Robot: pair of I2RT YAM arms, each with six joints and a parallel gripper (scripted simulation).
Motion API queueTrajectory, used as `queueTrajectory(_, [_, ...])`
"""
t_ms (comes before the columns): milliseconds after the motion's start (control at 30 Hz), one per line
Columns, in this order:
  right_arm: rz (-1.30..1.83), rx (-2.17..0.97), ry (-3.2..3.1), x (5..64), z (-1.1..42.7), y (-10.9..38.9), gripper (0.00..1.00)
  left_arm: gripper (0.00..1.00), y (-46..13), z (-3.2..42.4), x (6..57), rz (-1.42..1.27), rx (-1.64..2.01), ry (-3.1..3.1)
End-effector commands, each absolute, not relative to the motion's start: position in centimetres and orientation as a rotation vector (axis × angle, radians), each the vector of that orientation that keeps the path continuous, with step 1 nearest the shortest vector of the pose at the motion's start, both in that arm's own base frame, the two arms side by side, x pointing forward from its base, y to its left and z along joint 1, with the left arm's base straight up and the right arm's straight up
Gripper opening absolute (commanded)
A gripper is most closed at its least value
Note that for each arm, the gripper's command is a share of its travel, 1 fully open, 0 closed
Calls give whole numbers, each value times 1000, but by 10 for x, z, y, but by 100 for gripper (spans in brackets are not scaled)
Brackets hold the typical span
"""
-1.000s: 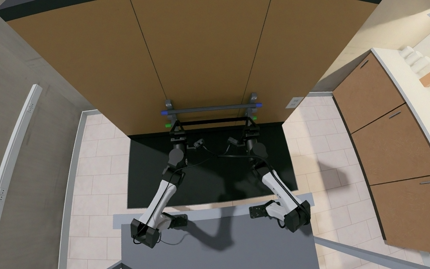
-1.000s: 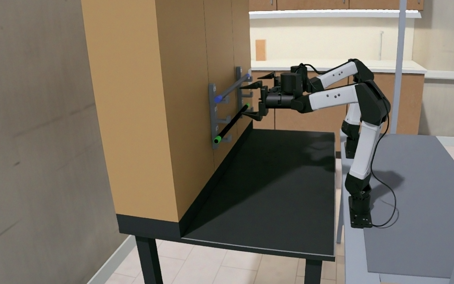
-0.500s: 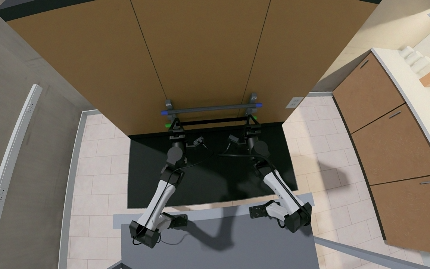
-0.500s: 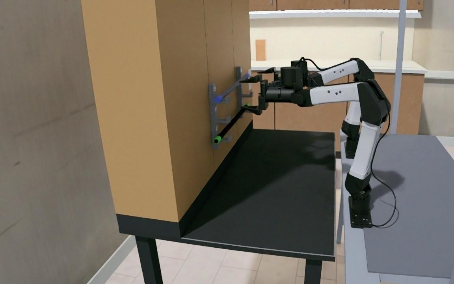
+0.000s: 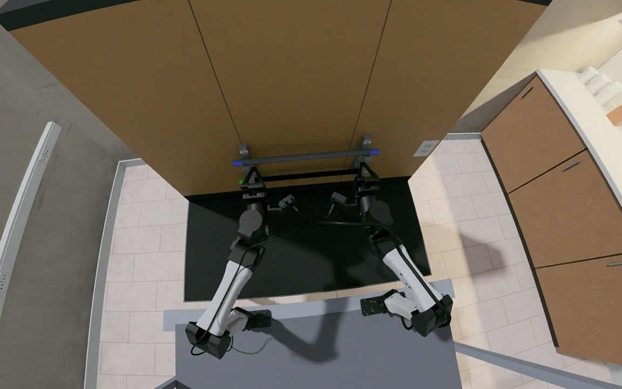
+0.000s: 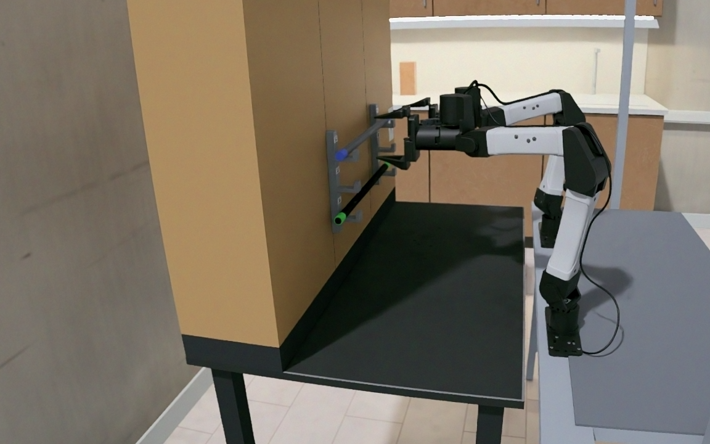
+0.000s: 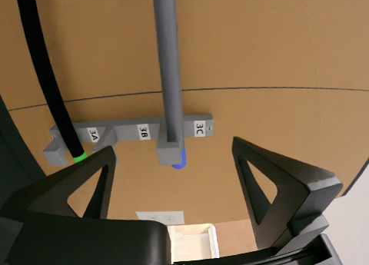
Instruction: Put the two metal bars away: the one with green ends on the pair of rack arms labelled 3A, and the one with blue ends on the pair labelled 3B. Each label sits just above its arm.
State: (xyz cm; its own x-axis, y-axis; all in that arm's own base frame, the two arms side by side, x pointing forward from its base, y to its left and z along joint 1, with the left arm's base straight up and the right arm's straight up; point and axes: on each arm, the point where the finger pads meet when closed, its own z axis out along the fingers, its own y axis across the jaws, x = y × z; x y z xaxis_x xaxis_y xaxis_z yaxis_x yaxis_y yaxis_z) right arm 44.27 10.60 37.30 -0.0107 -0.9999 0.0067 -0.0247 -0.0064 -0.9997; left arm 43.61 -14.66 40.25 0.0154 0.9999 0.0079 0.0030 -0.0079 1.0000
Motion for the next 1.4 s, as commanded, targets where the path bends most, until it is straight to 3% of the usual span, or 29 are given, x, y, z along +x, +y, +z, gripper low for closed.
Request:
queueTrajectory(0, [-1221, -1206, 1221, 440, 393, 101, 100, 100, -143, 420, 433, 1204, 1215, 1191])
queueTrajectory(1367, [-1221, -1206, 1221, 440, 401, 98, 100, 100, -143, 422, 433, 1204, 1215, 1191])
